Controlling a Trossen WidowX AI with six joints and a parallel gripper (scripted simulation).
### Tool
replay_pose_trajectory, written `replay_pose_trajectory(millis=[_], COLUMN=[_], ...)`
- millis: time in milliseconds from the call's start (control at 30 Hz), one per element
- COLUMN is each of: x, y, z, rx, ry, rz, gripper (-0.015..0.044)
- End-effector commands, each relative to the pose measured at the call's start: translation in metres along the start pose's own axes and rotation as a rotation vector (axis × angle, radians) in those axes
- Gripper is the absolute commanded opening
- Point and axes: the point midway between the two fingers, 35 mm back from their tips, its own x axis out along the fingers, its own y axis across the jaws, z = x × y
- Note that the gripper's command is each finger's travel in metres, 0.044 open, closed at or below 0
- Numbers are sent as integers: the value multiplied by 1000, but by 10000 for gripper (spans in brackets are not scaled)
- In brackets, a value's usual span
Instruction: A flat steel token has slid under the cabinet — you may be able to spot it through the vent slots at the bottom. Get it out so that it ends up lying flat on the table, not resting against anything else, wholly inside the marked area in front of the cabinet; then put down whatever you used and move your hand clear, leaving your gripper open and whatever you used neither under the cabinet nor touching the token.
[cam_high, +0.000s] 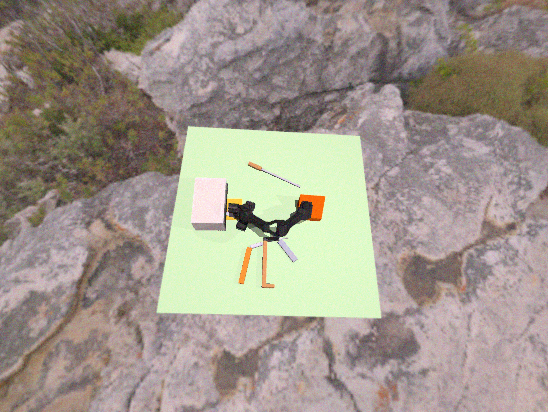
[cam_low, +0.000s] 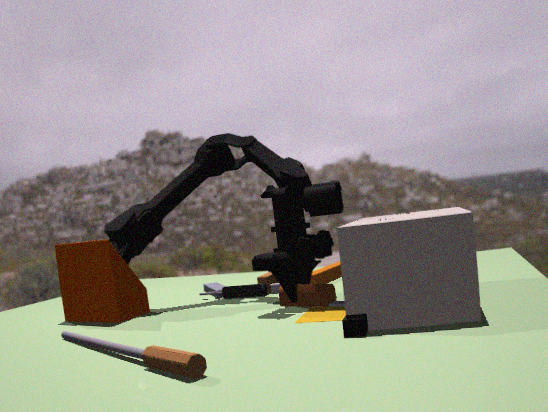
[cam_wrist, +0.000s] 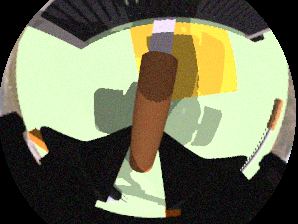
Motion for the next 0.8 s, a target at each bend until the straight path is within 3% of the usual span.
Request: replay_pose_trajectory(millis=[0,767], x=[1,1], y=[-1,0], z=[-6,-30], rx=[8,9], ry=[3,4], rz=[-4,-4], gripper=[0,0])
